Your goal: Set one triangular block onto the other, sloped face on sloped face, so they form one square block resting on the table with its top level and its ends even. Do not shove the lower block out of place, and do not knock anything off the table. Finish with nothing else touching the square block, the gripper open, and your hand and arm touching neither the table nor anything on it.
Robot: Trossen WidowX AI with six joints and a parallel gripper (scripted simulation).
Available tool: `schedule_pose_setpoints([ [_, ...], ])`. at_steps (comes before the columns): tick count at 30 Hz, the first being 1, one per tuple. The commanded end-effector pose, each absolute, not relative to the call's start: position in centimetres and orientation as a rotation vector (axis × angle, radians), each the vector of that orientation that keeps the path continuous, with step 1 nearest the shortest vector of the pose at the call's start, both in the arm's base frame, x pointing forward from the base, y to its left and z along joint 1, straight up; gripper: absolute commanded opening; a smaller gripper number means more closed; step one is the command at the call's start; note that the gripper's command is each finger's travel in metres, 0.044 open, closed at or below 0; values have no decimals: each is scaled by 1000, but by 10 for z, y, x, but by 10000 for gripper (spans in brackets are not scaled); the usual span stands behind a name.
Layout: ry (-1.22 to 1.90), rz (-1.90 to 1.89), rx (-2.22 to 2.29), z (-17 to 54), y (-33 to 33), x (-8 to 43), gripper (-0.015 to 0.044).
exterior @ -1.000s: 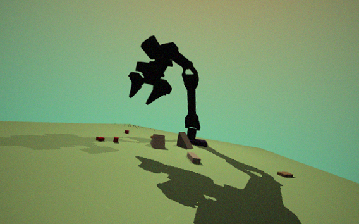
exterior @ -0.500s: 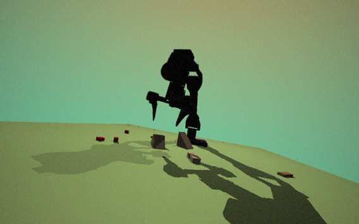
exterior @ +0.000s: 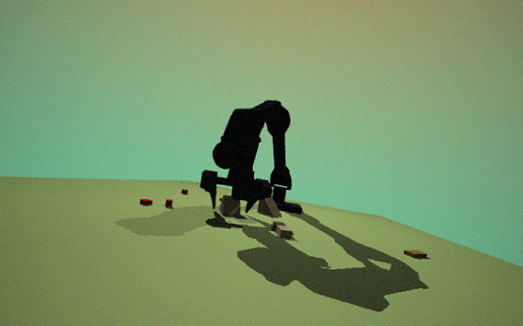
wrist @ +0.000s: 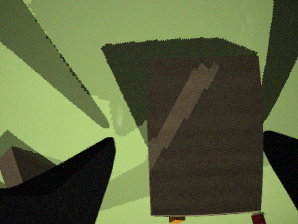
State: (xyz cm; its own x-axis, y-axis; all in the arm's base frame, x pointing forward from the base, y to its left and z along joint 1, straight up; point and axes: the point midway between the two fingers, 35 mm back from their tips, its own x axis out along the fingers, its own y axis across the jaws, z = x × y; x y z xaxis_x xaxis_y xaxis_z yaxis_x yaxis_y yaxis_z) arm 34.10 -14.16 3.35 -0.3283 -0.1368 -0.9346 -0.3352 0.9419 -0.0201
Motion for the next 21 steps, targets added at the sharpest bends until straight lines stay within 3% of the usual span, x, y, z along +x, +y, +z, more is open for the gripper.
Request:
schedule_pose_setpoints([
  [1,1902,204,-350,35,-144,340,440],
  [8,1902,204,-350,35,-144,340,440],
  [16,1900,203,-346,36,-143,341,230],
  [21,1900,203,-346,36,-143,341,197],
])
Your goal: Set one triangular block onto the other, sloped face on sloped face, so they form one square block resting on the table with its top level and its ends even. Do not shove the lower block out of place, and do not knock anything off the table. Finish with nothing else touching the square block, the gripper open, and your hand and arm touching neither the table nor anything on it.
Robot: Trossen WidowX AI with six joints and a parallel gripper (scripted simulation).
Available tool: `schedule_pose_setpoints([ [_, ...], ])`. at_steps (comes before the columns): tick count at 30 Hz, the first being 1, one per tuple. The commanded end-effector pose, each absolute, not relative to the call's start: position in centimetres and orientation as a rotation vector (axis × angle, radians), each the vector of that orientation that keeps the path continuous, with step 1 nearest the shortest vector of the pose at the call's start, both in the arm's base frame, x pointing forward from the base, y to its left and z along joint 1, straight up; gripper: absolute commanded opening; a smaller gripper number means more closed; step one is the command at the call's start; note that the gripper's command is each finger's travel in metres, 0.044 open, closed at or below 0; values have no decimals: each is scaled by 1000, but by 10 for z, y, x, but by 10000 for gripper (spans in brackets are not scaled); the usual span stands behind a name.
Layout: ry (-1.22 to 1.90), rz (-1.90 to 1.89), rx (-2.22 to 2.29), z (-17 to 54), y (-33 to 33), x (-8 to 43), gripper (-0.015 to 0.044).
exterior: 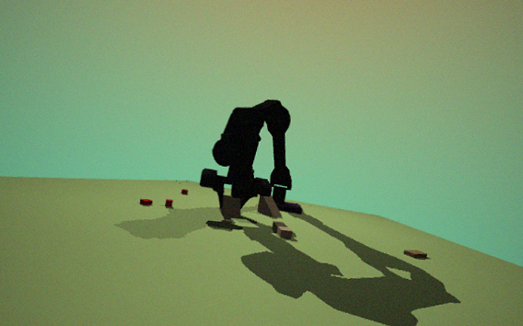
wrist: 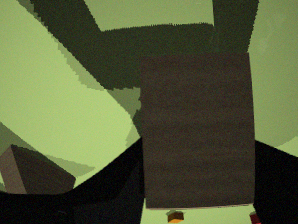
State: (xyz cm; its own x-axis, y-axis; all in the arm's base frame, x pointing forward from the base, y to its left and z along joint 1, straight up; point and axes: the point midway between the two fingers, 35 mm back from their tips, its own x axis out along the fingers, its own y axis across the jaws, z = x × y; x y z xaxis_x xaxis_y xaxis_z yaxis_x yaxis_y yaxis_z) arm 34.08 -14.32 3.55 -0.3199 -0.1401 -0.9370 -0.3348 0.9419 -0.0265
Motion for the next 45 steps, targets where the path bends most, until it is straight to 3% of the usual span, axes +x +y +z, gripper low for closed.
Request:
schedule_pose_setpoints([
  [1,1900,203,-346,36,-143,341,190],
  [3,1900,203,-346,36,-143,341,177],
  [10,1892,201,-351,46,-143,342,0],
  [33,1823,177,-383,134,-141,335,0],
  [45,1800,-190,-131,134,-140,335,0],
])
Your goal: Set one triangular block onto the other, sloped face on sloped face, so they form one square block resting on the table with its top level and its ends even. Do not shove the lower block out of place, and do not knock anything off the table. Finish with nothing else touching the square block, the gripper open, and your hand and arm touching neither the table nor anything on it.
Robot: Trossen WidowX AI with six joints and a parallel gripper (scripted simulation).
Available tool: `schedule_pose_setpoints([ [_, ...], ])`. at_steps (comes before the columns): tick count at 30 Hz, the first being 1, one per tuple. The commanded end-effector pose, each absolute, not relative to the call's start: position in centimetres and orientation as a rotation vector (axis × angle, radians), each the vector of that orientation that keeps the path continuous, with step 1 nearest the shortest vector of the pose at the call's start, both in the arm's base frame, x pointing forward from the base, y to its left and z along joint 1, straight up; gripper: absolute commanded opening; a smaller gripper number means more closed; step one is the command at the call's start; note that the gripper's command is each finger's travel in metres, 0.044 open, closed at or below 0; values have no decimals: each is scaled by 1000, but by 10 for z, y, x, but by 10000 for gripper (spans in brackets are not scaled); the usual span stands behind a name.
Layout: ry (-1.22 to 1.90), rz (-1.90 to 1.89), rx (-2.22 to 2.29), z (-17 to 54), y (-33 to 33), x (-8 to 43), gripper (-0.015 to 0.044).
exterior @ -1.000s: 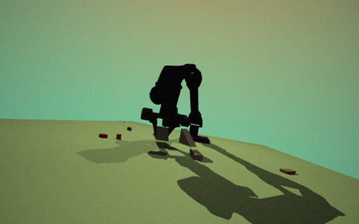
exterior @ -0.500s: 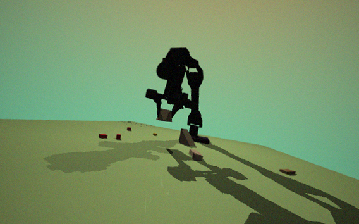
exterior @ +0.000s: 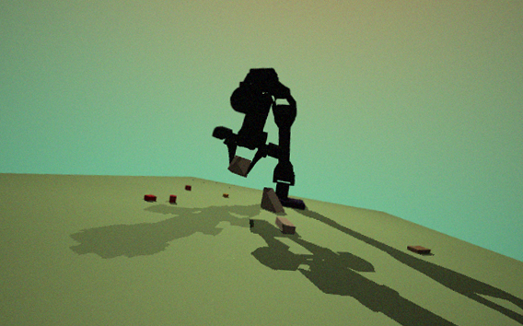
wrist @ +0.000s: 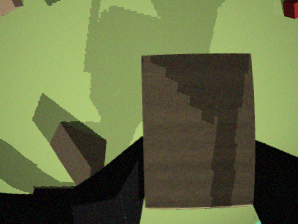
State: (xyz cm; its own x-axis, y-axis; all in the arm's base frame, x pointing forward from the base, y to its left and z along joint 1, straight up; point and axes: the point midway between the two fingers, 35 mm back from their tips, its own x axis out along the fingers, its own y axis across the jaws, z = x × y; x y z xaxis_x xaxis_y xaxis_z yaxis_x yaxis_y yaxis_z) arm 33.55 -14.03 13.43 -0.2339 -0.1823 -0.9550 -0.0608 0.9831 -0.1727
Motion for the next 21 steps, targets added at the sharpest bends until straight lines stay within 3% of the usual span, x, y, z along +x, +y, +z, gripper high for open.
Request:
schedule_pose_setpoints([
  [1,1795,-222,-108,134,-140,335,0],
  [21,1602,-836,343,134,-139,335,0],
])
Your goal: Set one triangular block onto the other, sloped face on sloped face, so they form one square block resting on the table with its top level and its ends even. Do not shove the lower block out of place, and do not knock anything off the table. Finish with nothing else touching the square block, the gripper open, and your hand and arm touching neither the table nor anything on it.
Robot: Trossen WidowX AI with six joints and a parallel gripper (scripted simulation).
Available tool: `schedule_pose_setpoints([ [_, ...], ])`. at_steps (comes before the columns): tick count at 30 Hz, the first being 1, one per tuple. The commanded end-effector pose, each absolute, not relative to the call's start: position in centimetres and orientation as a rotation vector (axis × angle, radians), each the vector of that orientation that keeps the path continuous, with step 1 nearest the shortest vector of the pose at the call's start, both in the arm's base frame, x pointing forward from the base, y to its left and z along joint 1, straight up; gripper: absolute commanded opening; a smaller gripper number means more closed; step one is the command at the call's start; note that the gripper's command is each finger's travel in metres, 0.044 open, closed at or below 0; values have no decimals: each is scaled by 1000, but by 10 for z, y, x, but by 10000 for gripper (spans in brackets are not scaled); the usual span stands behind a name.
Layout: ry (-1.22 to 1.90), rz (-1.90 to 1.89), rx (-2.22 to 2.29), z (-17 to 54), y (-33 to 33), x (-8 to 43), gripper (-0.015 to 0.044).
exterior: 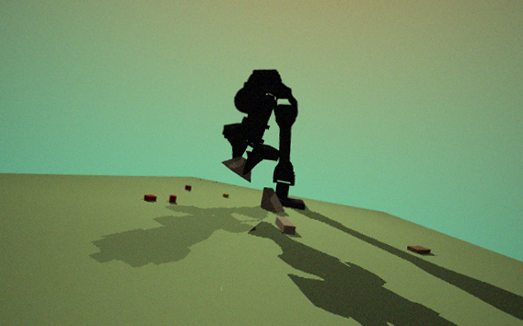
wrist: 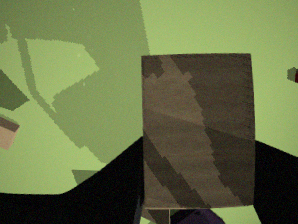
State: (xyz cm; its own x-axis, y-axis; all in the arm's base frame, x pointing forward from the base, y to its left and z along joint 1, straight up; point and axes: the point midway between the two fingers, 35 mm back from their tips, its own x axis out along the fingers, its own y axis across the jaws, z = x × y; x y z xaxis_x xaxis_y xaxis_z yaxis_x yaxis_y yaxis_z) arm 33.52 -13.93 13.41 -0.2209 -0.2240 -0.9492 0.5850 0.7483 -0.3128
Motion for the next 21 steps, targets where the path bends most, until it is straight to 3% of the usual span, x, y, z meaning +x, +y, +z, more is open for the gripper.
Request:
schedule_pose_setpoints([
  [1,1588,-865,366,134,-139,335,0],
  [21,1215,-1402,816,134,-138,334,0],
])
